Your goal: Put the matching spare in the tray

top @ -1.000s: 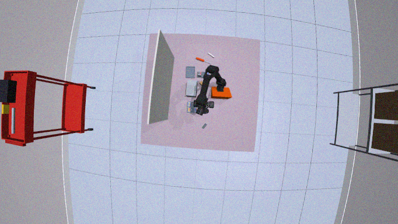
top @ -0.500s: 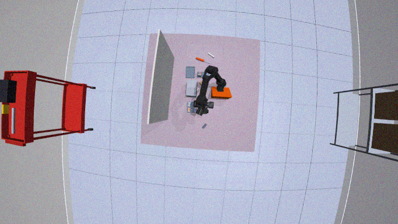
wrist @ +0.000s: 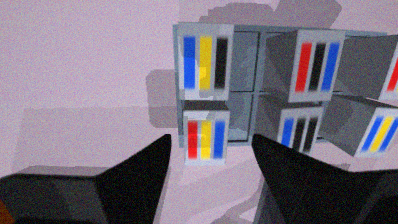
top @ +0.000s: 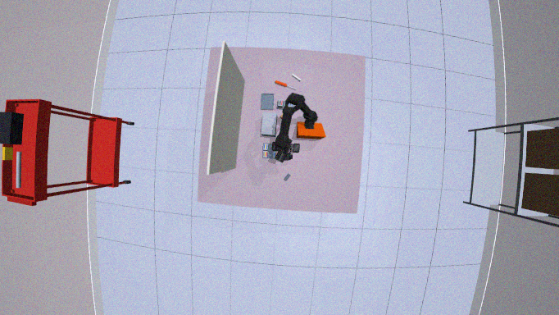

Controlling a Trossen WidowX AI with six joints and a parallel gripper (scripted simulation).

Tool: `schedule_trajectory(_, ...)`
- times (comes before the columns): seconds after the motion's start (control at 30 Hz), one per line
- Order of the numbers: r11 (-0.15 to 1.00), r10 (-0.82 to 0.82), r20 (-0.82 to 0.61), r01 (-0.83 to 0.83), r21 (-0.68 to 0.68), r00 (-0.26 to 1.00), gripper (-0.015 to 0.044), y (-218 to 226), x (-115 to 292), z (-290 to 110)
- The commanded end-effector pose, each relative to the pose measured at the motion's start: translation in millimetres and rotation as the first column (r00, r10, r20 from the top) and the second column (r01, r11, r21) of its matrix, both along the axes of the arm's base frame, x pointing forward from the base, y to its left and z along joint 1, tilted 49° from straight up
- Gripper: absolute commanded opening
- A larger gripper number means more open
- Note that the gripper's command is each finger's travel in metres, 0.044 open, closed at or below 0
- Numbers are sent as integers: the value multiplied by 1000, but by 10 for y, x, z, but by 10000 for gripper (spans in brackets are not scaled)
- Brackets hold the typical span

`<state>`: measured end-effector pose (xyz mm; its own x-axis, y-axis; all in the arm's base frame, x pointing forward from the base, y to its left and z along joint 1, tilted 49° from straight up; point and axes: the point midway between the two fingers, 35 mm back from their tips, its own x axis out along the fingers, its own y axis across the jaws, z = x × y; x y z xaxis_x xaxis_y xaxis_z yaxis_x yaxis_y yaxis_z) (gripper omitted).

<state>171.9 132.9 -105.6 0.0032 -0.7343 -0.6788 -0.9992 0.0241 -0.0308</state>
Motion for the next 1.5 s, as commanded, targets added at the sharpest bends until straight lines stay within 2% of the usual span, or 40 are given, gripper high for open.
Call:
schedule_trajectory(0.0, 1000, 3, -6, -3, -9, 1000, 300, -83, -7, -59)
schedule_trajectory(0.9, 1000, 3, -5, -3, -11, 1000, 300, -307, -32, -234)
schedule_trajectory(1.1, 1000, -3, -4, 3, -9, 1000, 142, -297, -36, -230)
schedule_trajectory(1.33, 1000, -3, -4, 3, -9, 1000, 96, -297, -36, -230)
schedule_trajectory(1.47, 1000, -3, -4, 3, -9, 1000, 0, -297, -36, -230)
